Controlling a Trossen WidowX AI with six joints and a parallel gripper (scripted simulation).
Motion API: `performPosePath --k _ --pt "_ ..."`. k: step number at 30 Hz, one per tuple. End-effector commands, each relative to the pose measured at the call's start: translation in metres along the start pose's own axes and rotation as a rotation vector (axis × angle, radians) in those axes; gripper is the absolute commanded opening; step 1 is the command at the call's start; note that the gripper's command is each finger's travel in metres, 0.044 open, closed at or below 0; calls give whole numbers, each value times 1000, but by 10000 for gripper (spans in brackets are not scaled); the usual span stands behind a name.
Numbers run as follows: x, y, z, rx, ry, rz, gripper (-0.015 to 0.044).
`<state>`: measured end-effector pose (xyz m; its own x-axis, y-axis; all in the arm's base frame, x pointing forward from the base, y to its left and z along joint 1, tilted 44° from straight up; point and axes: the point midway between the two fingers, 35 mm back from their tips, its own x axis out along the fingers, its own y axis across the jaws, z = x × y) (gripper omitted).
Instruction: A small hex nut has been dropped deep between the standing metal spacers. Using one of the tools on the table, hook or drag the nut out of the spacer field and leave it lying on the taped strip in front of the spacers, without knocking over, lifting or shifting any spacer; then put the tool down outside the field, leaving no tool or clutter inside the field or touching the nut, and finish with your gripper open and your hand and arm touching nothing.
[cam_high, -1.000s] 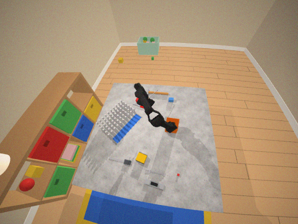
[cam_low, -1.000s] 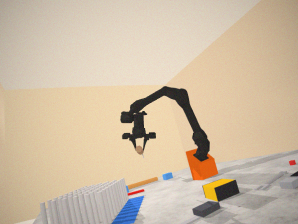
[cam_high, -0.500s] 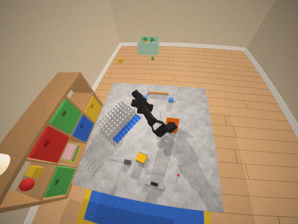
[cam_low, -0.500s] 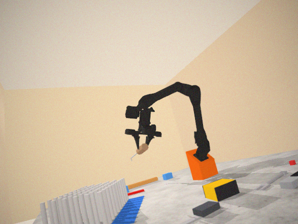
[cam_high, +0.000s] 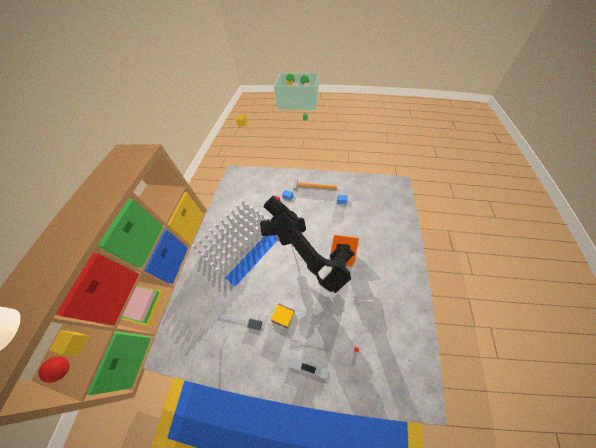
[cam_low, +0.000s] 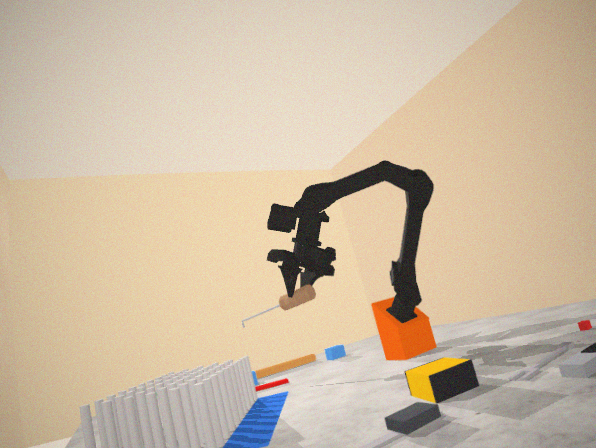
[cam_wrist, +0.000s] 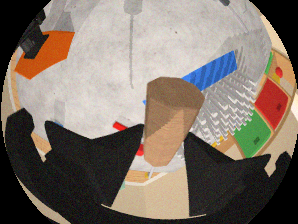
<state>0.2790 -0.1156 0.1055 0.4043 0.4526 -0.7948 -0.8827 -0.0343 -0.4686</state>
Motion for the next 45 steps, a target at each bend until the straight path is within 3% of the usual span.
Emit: performPosePath --k 1,17,27,45 --pt "-3 -5 21 -128 -16 -54 0" --pt "-6 -5 98 -578 -86 -237 0" --pt "-5 -5 101 -597 -89 -245 0" --pt "80 8 115 -610 -78 -207 0"
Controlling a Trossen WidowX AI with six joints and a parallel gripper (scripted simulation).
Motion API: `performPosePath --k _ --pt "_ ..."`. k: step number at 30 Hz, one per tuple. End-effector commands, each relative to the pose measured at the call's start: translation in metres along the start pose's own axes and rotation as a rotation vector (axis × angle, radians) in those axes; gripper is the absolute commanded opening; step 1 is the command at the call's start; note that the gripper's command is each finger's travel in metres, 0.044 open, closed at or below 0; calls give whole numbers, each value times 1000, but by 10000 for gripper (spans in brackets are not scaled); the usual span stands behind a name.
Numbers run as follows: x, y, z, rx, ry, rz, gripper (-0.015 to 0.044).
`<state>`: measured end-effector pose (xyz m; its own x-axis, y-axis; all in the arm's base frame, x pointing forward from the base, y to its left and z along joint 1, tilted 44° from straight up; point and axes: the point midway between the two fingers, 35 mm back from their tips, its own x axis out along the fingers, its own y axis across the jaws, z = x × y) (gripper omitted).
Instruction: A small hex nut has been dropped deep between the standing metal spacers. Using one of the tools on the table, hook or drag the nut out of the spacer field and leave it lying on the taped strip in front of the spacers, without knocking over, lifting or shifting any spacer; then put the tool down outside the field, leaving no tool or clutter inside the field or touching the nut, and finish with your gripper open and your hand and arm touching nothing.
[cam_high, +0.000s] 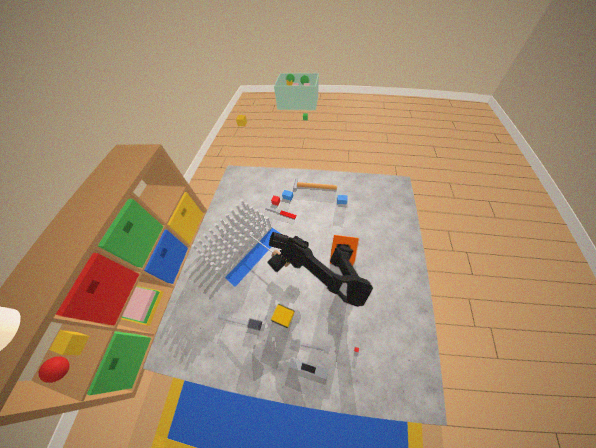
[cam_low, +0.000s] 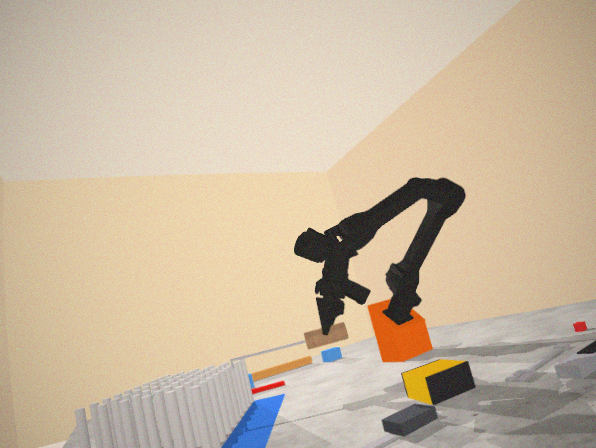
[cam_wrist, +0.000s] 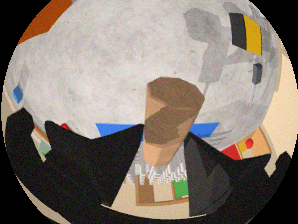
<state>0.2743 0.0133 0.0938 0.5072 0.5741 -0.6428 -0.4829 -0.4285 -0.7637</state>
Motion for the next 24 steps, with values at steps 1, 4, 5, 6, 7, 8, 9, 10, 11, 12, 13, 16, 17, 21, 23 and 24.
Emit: performPosePath --k 1,4,5,6,7,8,9,10,11,12,13,16,17,21,23,24 --pt "19 4 6 1 10 1 0" --pt "31 6 13 1 12 -3 0" --pt "35 7 16 1 12 -4 0" --pt "39 8 19 2 13 -7 0" --pt "43 9 21 2 13 -9 0" --pt "47 10 24 3 14 -12 0" --pt "50 10 27 4 14 -16 0" --pt "54 11 30 5 14 -19 0" --pt "57 12 33 6 14 -23 0" --pt "60 13 36 7 15 -26 0" --pt "62 13 39 9 15 -30 0" --pt "69 16 47 14 14 -42 0" --pt "70 17 49 15 14 -44 0" --pt "71 17 49 16 15 -44 0" --pt "71 17 48 16 15 -44 0" --pt "71 17 48 16 15 -44 0"
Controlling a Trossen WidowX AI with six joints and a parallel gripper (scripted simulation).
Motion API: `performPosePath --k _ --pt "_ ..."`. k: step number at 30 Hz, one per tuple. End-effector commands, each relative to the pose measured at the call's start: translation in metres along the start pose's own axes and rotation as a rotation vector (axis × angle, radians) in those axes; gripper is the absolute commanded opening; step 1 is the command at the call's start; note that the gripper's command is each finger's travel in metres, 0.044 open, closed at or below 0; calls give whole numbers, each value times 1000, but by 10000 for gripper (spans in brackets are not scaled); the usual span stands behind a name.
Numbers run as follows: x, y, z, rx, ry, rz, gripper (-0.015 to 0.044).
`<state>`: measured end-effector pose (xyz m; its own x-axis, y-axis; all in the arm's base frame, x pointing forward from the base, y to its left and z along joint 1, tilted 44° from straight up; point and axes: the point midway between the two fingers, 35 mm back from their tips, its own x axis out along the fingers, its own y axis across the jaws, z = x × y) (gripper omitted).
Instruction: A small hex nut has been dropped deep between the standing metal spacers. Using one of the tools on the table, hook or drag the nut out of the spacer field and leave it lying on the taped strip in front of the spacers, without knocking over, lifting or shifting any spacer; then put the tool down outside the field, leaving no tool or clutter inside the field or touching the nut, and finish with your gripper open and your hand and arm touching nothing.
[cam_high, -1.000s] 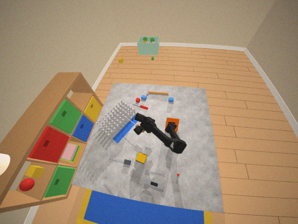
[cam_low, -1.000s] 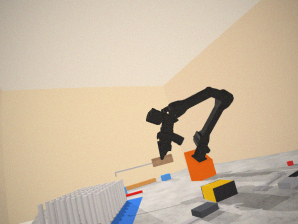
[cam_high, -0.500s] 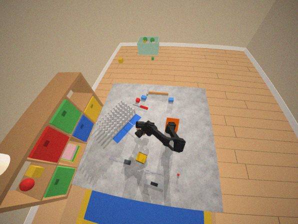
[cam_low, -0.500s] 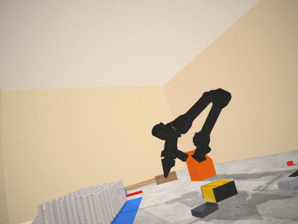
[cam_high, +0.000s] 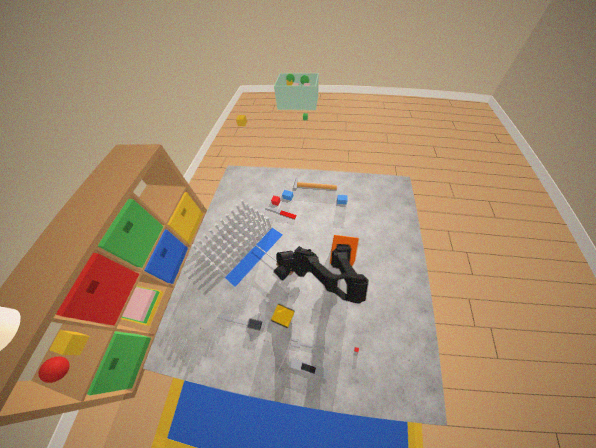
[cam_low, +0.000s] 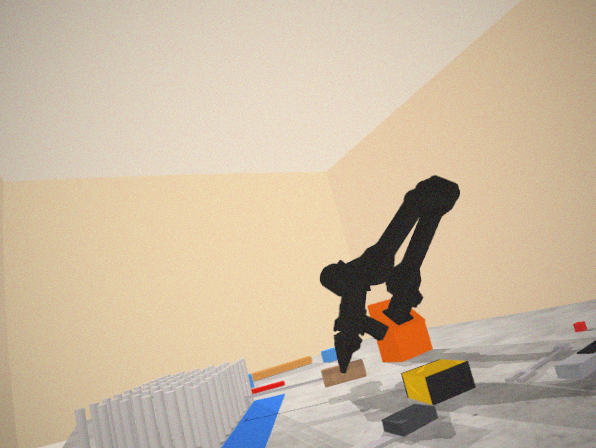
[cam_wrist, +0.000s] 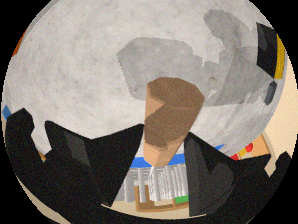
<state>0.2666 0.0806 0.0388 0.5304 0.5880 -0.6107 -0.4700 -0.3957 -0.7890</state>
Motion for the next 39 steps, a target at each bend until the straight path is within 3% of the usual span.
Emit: performPosePath --k 1,39 --pt "1 0 -2 4 10 -3 0" --pt "8 -2 -17 0 10 -4 0"
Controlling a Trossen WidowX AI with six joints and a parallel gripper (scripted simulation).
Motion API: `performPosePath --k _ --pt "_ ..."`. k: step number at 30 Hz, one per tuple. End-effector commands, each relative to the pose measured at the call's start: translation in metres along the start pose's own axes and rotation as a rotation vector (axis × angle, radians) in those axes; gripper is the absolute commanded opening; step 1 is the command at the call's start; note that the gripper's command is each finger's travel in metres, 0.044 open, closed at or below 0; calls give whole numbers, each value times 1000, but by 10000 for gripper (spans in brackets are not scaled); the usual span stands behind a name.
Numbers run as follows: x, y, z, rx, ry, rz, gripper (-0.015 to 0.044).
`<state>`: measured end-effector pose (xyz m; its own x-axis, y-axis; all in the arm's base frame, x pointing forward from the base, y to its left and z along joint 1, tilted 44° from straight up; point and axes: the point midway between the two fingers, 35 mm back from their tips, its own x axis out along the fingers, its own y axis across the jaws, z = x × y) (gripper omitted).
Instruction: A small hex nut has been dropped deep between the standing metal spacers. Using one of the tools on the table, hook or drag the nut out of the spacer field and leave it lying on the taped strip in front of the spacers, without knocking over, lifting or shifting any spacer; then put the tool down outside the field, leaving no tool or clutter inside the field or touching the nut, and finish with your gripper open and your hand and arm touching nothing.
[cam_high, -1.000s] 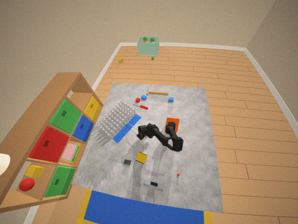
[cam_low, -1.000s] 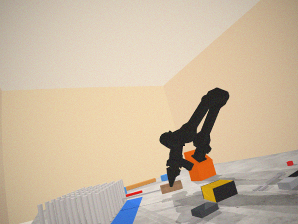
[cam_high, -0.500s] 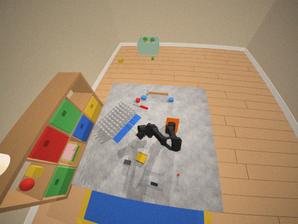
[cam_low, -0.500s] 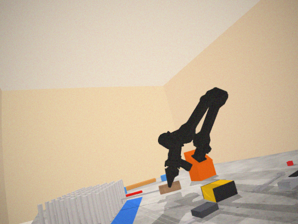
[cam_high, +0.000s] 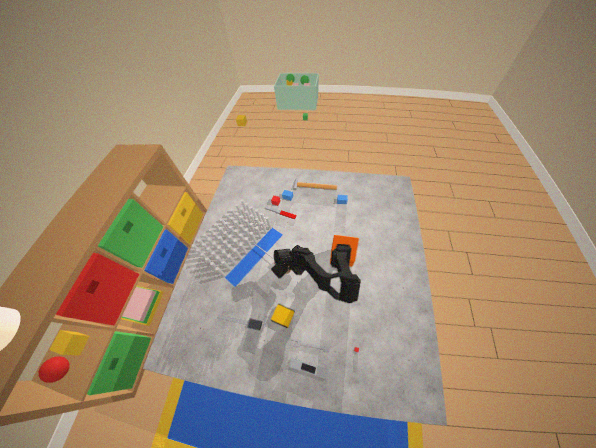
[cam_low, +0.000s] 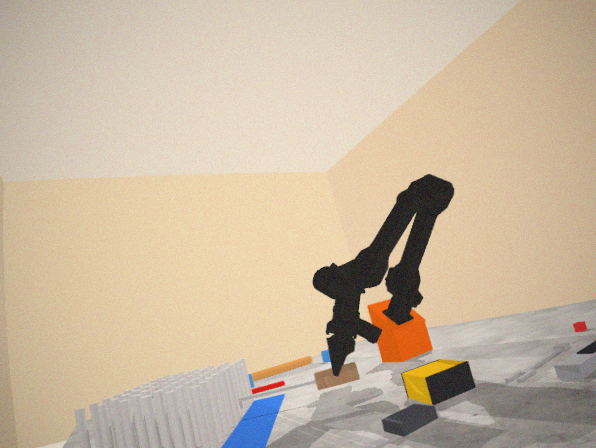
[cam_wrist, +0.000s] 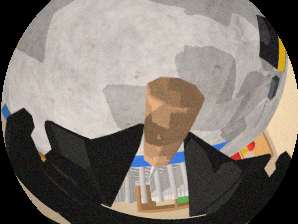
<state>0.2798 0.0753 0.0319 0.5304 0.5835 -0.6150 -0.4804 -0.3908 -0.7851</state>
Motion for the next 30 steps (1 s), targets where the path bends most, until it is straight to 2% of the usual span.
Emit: performPosePath --k 1,30 --pt "0 -3 -4 -11 6 -9 0" --pt "6 -4 -17 -13 7 -9 0"
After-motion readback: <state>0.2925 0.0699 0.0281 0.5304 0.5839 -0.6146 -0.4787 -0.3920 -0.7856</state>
